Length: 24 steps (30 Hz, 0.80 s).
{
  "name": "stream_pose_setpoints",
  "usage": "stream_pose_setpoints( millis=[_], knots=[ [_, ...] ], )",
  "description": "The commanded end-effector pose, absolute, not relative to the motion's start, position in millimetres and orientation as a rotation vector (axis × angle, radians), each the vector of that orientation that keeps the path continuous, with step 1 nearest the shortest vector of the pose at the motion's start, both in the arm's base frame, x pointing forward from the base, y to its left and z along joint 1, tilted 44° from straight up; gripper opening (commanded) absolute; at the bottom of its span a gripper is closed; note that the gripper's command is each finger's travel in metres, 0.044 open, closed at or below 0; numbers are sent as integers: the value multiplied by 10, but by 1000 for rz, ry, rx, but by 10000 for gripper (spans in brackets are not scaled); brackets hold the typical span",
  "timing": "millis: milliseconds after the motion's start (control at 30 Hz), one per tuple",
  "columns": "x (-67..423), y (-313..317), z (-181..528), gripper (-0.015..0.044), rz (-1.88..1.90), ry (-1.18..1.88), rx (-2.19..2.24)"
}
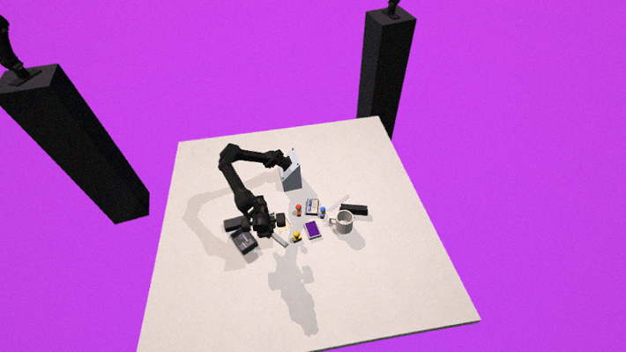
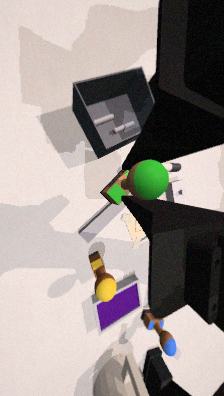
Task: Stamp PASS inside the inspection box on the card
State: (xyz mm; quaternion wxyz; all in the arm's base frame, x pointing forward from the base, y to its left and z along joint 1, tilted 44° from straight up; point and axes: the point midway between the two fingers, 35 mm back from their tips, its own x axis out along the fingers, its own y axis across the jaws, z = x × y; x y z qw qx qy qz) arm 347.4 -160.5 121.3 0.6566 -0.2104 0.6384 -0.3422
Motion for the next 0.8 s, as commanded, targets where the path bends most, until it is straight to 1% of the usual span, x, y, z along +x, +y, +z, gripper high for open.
stream_pose_setpoints(
  millis=[0, 367, 767],
  knots=[
    [3518, -1521, 1148, 0, -776, 1443, -473],
    [3691, -813, 474, 0, -758, 1448, -459],
    [3585, -78, -222, 0, -773, 1445, -470]
  ],
)
